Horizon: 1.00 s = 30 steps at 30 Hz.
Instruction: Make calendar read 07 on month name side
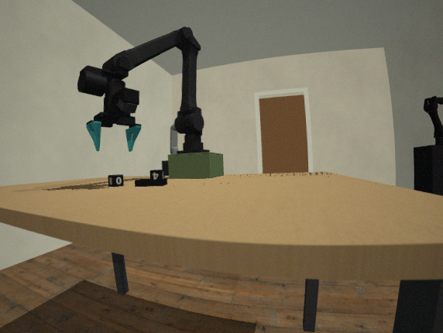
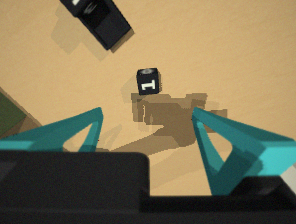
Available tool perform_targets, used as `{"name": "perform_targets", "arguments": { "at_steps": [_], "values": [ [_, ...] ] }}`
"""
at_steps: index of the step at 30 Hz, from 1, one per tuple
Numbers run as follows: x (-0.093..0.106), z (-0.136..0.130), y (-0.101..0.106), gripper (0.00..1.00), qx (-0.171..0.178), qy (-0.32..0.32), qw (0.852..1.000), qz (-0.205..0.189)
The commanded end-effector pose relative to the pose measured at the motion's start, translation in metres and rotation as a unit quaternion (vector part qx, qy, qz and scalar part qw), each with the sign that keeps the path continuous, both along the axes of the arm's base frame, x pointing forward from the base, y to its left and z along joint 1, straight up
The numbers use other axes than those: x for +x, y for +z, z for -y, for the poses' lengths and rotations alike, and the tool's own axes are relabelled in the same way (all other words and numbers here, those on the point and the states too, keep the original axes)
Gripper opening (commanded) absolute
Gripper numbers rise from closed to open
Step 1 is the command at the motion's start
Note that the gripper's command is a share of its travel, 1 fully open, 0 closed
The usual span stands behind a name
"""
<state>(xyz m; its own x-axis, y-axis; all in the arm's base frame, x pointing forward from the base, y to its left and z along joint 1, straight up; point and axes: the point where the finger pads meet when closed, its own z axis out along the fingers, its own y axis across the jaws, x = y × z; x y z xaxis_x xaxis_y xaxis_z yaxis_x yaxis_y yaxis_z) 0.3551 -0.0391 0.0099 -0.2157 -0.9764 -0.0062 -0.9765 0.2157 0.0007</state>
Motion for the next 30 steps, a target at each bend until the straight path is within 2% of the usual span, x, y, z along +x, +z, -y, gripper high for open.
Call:
{"name": "perform_targets", "arguments": {
  "at_steps": [1, 3, 4, 7, 9, 14, 16, 17, 19, 20, 22, 24, 25, 26, 27, 30],
  "values": [
    [0.023, 0.002, 0.008, 1.0, -0.002, -0.094, 0.995, 0.023],
    [0.023, 0.002, 0.007, 1.0, -0.002, -0.112, 0.993, 0.022],
    [0.021, 0.002, 0.007, 1.0, -0.002, -0.14, 0.99, 0.019],
    [0.021, 0.002, 0.006, 1.0, -0.001, -0.149, 0.989, 0.019],
    [0.019, 0.002, 0.004, 1.0, 0.0, -0.206, 0.978, 0.018],
    [0.016, 0.002, 0.002, 1.0, 0.0, -0.271, 0.962, 0.014],
    [0.015, 0.002, 0.001, 1.0, 0.001, -0.312, 0.95, 0.013],
    [0.015, 0.002, 0.001, 1.0, 0.001, -0.314, 0.949, 0.013],
    [0.013, 0.002, -0.001, 1.0, 0.001, -0.356, 0.935, 0.011],
    [0.013, 0.002, -0.001, 1.0, 0.001, -0.356, 0.934, 0.011],
    [0.012, 0.002, -0.002, 1.0, 0.001, -0.397, 0.918, 0.009],
    [0.012, 0.002, -0.002, 1.0, 0.001, -0.397, 0.918, 0.009],
    [0.01, 0.002, -0.003, 1.0, 0.001, -0.434, 0.901, 0.007],
    [0.01, 0.002, -0.004, 1.0, 0.001, -0.437, 0.899, 0.007],
    [0.009, 0.002, -0.004, 1.0, 0.001, -0.46, 0.888, 0.006],
    [0.007, 0.002, -0.006, 1.0, 0.001, -0.502, 0.865, 0.005]
  ]
}}
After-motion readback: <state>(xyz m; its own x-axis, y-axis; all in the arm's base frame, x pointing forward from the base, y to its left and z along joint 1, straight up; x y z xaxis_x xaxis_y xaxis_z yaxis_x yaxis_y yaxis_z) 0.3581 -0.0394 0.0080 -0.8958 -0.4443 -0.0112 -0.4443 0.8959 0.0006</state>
